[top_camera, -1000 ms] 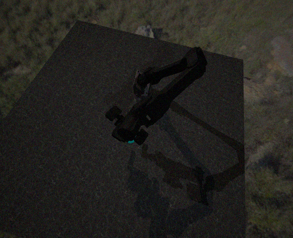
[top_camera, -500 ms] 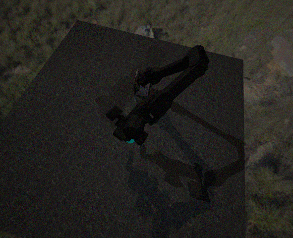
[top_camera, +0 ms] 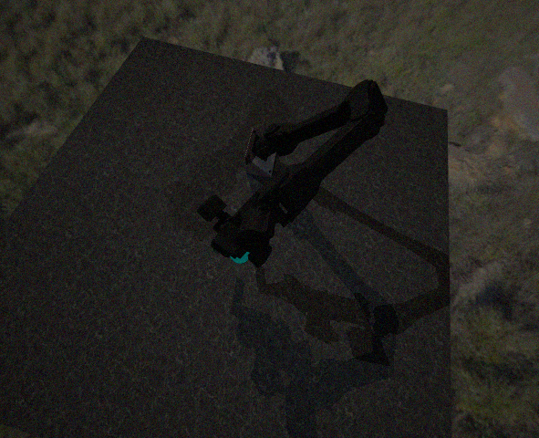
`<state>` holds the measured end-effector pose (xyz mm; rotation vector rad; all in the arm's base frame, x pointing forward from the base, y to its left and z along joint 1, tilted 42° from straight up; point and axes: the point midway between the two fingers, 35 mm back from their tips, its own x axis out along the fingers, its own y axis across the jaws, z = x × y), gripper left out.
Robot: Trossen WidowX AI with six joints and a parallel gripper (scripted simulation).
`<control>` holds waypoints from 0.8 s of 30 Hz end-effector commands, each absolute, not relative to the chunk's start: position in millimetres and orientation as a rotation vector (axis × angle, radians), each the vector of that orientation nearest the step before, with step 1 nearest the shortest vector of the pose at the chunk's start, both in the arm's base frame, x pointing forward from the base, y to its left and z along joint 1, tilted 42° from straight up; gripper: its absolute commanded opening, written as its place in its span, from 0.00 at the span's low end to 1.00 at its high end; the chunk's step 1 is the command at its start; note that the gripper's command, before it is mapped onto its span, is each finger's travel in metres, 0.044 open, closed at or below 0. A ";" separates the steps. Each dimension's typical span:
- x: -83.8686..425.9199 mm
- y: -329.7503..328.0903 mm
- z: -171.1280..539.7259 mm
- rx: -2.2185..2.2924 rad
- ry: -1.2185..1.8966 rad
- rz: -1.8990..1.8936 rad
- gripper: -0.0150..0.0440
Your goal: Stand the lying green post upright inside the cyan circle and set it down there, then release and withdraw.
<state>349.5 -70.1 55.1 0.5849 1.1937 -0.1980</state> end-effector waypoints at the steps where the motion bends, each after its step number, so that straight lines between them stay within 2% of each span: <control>1: 348.7 -69.0 54.6 0.580 1.166 -0.216 0.29; 24: 349.3 -67.4 56.5 0.566 1.018 -0.284 0.29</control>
